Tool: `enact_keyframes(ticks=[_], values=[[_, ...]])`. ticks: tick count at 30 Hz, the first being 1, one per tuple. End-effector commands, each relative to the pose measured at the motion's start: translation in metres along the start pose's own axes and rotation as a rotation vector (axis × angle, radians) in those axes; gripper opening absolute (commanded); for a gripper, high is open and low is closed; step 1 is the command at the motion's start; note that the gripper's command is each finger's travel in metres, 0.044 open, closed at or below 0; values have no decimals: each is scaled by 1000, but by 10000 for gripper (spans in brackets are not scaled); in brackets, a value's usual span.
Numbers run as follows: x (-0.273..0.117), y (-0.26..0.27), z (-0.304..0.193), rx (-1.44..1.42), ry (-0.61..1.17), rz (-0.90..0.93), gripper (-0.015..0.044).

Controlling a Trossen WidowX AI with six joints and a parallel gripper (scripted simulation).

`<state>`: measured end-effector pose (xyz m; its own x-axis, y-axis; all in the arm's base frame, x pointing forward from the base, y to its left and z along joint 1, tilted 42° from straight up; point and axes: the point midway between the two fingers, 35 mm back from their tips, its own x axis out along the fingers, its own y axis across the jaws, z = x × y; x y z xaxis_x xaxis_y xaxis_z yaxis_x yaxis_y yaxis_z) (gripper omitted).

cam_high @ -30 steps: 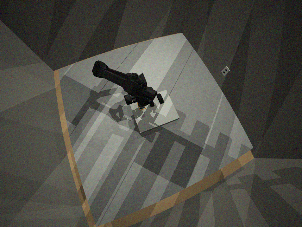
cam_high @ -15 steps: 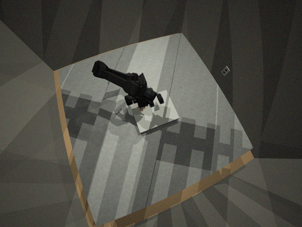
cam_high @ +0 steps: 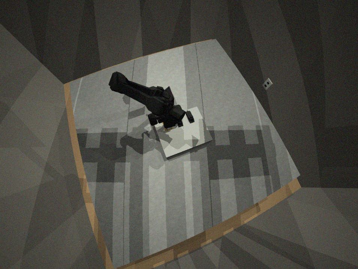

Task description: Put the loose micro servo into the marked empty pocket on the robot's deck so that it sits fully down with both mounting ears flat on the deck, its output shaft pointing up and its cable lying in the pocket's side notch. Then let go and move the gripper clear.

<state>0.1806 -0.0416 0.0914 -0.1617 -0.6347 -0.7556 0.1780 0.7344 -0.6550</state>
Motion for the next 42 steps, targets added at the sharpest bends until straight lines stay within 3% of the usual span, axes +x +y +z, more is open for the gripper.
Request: enact_keyframes(ticks=[1, 39, 42], values=[[4, -1, 0, -6, -3, -7, 0], [28, -1, 0, -5, -3, -8, 0], [25, 0, -1, -5, -3, -7, 79]])
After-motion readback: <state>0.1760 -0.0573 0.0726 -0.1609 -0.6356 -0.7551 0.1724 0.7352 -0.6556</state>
